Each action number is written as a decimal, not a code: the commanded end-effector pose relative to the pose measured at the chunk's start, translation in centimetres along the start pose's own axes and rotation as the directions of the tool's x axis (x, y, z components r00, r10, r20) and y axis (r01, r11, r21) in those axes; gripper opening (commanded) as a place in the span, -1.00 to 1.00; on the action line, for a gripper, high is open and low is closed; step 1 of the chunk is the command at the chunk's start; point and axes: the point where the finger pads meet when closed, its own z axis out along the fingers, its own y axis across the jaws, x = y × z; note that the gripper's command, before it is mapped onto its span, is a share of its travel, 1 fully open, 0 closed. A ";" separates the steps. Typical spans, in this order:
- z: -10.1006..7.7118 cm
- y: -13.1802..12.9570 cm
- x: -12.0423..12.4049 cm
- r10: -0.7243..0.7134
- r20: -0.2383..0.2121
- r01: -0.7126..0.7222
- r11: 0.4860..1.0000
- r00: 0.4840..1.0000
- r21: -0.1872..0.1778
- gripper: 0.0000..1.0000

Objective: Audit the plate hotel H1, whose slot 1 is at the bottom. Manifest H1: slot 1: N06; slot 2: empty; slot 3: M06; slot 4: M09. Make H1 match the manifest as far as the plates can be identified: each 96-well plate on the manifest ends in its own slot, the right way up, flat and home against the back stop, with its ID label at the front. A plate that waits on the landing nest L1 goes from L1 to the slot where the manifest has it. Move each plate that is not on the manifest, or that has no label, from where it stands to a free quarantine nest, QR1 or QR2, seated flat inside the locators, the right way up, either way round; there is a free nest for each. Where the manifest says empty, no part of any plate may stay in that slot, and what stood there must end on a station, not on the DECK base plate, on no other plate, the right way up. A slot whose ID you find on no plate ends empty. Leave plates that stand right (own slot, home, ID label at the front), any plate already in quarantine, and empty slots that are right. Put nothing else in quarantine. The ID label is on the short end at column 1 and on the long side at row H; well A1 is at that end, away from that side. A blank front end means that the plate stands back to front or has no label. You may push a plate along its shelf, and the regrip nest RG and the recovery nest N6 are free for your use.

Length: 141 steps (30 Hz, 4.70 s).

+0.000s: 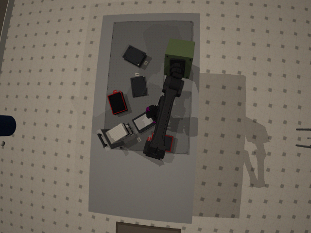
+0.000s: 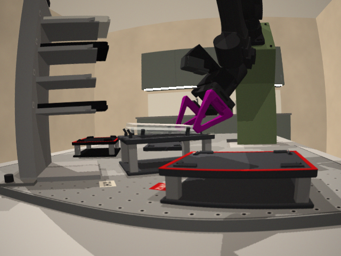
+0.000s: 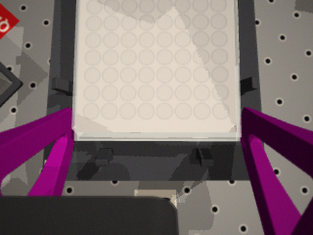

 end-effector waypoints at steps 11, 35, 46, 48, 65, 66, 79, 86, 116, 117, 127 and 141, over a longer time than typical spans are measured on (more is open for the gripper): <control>-0.3 -0.3 0.0 -0.003 0.000 0.003 1.000 1.000 0.006 0.86; -1.8 -1.0 -1.1 -0.013 -0.007 0.013 1.000 1.000 0.024 1.00; -3.0 -1.0 -1.9 -0.013 -0.008 0.013 1.000 1.000 0.025 1.00; -3.2 -1.0 -2.1 -0.013 -0.008 0.013 1.000 1.000 0.025 1.00; -5.1 -1.0 -3.6 -0.011 -0.008 0.011 1.000 1.000 0.024 1.00; -5.3 -1.0 -3.7 -0.011 -0.008 0.011 1.000 1.000 0.024 1.00; -6.6 -1.0 -4.8 -0.009 -0.007 0.009 1.000 1.000 0.023 1.00; -5.5 -0.2 -6.0 0.013 -0.037 -0.012 1.000 0.999 0.005 1.00; -0.4 -0.4 -9.2 -0.002 -0.670 0.006 1.000 0.742 0.004 1.00; -0.4 -0.4 -9.2 -0.002 -0.689 0.006 1.000 0.724 0.004 1.00; 0.1 0.3 -7.5 -0.021 -0.703 0.010 1.000 0.710 -0.020 1.00; 1.6 0.6 -6.7 -0.004 -0.698 -0.005 1.000 0.716 -0.011 1.00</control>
